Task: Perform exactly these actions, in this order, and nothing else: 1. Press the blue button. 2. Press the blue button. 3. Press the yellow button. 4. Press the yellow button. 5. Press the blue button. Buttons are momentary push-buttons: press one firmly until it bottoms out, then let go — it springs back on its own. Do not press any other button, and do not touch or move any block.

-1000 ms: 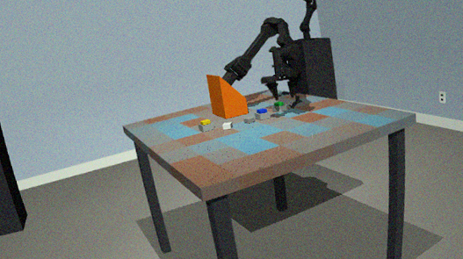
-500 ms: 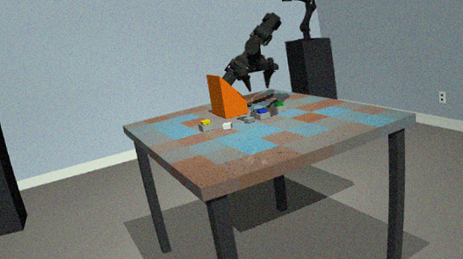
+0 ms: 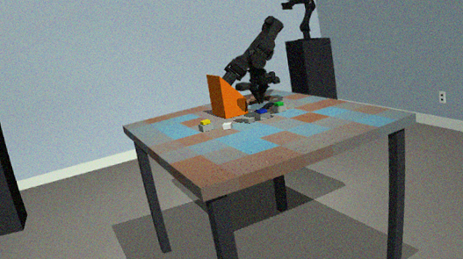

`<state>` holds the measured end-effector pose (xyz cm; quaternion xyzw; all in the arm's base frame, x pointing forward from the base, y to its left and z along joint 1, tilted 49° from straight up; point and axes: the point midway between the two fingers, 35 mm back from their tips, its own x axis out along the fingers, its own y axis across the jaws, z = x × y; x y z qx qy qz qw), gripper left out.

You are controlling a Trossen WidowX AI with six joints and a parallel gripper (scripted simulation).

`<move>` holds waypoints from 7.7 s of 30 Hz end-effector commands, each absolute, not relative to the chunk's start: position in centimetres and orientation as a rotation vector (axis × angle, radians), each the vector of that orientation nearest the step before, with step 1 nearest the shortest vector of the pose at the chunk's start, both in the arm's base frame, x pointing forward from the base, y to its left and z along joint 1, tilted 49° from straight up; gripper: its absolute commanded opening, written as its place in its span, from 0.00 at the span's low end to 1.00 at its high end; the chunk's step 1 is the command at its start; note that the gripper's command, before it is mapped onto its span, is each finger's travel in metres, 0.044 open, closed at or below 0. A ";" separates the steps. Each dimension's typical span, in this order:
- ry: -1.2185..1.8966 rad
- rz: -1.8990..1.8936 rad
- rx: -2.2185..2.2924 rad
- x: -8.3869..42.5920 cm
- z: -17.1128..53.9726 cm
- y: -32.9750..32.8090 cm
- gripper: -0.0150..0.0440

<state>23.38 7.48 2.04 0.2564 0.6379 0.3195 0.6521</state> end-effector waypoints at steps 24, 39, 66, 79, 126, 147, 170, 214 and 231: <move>1.447 0.726 0.589 23.3 0.2 9.7 0.29; 1.447 0.727 0.591 23.3 -0.3 10.2 0.29; 1.447 0.725 0.588 23.4 1.0 8.7 0.29; 1.447 0.727 0.590 23.3 -0.3 10.2 0.29; 1.440 0.665 0.609 23.6 -4.2 -8.6 0.29; 1.449 0.712 0.573 19.6 -15.8 -8.9 0.29; 1.448 0.713 0.574 19.6 -17.6 -6.9 0.29; 1.448 0.713 0.573 19.6 -17.0 -7.6 0.29; 1.448 0.714 0.574 19.6 -18.0 -6.4 0.29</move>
